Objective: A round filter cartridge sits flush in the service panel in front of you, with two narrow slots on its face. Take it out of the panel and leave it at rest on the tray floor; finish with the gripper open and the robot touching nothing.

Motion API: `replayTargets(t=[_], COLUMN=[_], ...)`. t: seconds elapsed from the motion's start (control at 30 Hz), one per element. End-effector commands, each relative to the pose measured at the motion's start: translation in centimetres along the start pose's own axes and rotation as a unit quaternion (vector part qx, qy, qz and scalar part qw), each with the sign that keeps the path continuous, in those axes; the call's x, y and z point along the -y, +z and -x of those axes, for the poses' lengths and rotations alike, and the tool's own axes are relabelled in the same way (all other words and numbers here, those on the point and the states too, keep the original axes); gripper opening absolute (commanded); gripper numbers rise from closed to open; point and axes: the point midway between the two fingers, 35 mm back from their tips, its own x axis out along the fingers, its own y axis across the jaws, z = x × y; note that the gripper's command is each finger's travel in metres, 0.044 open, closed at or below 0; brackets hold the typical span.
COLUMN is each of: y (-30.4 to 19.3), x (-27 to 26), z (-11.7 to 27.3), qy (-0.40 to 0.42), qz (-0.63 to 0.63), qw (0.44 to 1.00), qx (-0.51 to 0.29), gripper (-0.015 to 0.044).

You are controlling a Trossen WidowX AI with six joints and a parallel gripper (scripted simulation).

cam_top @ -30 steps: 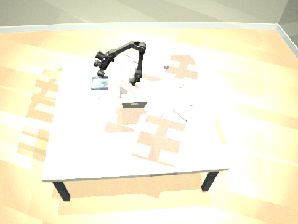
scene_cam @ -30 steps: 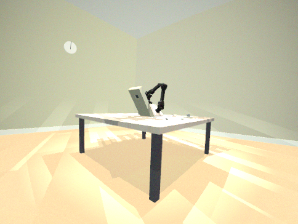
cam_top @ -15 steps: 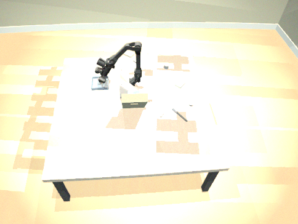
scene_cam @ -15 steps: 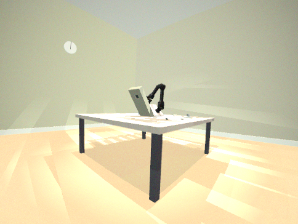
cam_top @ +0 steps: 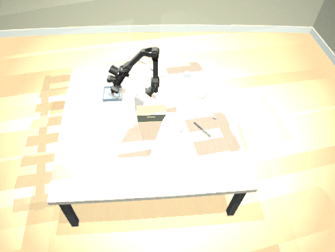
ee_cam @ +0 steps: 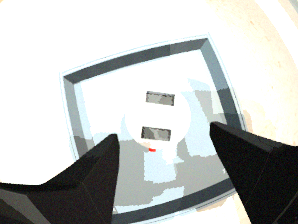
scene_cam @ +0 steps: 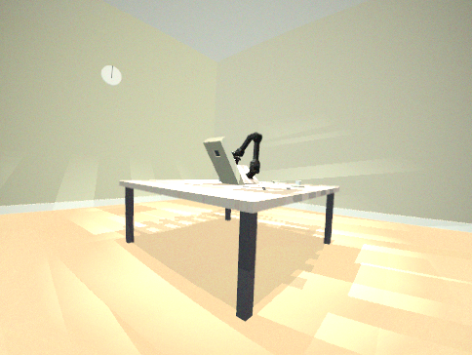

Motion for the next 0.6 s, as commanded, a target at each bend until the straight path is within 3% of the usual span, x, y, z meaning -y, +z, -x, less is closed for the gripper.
replayTargets(t=[0.0,0.17,0.33,0.57], y=[0.0,0.2,3.4,3.3], x=[0.0,0.0,0.0,0.1], z=[0.0,0.2,5.8,5.1], qy=[0.000,0.000,0.000,-0.001], qz=[0.000,0.000,0.000,0.001], qw=[1.000,1.000,1.000,1.000], qx=[0.000,0.000,0.000,0.008], gripper=[0.0420,0.0440,0.0440,0.0440])
